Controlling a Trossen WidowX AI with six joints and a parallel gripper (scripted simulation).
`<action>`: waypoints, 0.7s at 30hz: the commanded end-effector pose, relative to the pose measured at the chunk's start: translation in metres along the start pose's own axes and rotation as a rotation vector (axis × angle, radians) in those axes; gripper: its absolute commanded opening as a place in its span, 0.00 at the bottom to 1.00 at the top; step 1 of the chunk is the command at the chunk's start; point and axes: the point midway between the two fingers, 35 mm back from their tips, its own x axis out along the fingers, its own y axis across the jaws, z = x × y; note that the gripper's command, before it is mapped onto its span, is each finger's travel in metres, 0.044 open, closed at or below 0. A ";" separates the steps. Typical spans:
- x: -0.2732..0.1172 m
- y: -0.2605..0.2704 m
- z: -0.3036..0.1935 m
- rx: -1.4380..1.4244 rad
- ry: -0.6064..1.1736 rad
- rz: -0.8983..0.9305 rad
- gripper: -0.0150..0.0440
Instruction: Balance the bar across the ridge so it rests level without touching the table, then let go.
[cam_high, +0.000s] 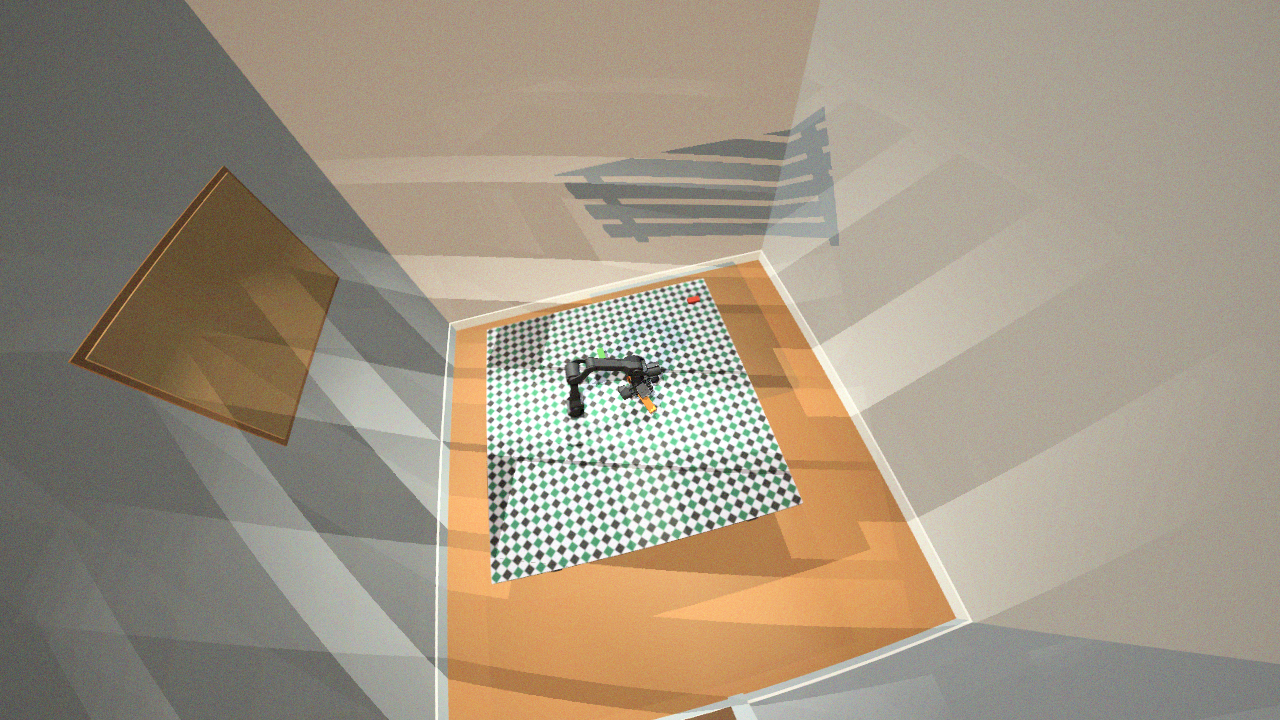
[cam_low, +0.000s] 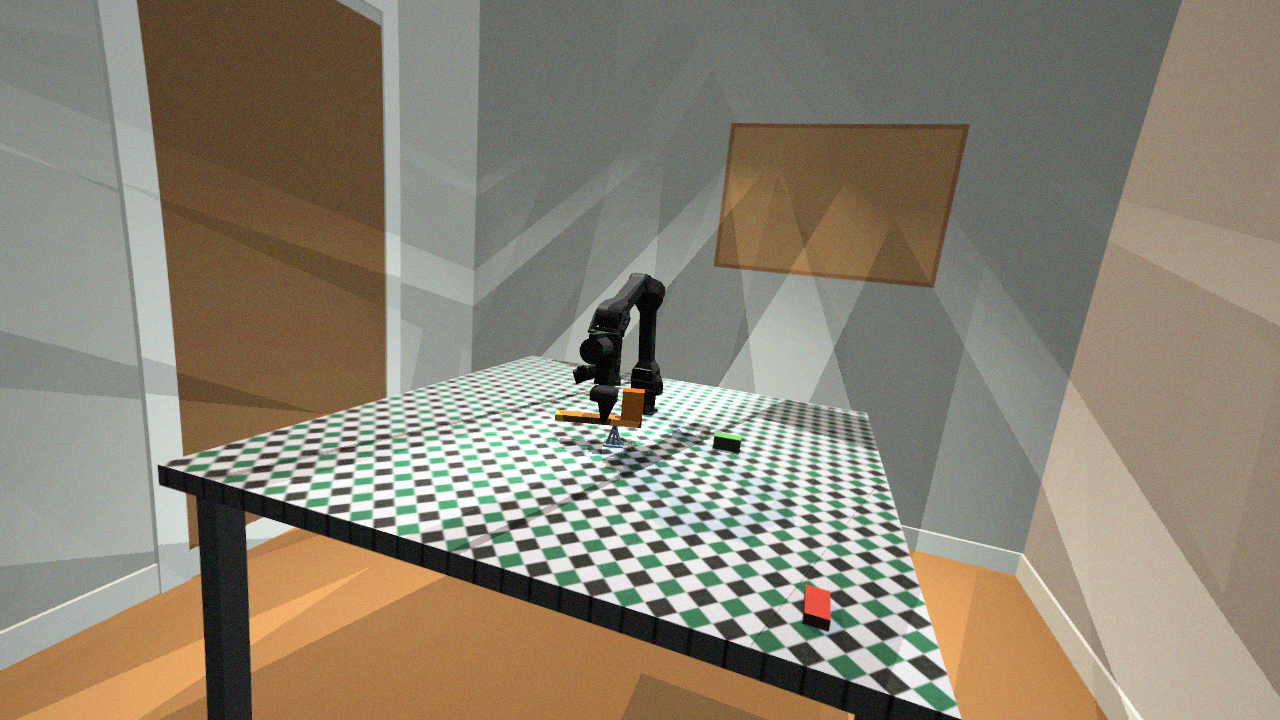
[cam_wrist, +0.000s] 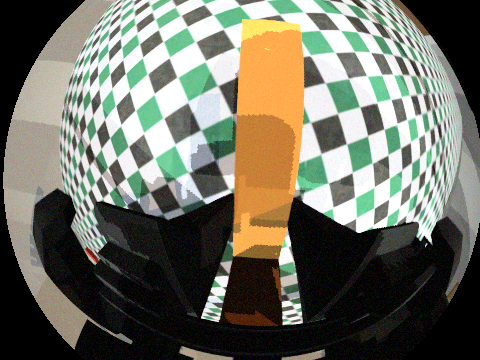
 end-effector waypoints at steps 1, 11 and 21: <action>0.000 0.000 0.000 0.000 0.000 0.000 0.48; 0.000 0.000 0.000 0.000 0.000 0.000 0.54; 0.000 0.000 0.000 0.000 0.000 0.000 0.54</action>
